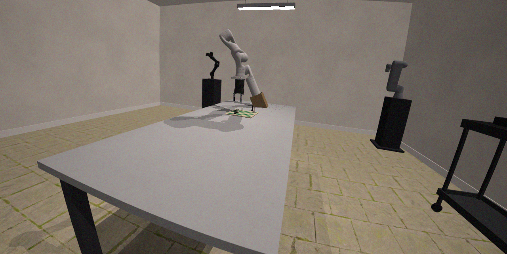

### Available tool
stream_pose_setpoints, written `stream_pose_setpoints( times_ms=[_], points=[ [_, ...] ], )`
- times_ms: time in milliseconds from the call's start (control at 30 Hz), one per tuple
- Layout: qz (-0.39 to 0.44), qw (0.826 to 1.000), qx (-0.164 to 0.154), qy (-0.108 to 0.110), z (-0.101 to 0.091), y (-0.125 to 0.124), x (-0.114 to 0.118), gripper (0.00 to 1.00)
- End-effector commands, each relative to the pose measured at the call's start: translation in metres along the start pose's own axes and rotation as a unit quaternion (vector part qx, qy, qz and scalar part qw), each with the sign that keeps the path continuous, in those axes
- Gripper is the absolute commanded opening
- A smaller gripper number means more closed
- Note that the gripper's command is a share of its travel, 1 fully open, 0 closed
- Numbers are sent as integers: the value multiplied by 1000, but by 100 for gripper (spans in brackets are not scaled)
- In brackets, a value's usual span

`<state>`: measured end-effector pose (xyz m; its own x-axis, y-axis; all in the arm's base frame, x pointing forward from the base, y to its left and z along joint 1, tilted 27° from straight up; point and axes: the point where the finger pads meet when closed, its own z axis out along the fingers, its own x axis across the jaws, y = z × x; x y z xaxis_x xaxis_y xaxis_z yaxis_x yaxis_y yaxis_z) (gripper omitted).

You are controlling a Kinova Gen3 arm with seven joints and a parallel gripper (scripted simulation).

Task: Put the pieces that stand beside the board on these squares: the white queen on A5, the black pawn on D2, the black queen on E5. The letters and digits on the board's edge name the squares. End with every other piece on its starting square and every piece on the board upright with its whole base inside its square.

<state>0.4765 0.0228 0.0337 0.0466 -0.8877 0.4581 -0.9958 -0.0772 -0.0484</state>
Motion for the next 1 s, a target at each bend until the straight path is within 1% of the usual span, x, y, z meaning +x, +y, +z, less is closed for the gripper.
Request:
stream_pose_setpoints(
  times_ms=[0,267,567,633,800,967],
  points=[
    [-1,1000,1,0,-1,0,0,100],
    [-14,1000,0,0,-1,1,-2,100],
    [-82,997,-3,0,0,11,-11,100],
    [-82,997,-3,0,0,11,-11,100],
    [-148,989,-5,0,0,21,-20,100],
    [-234,972,-8,-1,0,35,-30,100]
  ],
)
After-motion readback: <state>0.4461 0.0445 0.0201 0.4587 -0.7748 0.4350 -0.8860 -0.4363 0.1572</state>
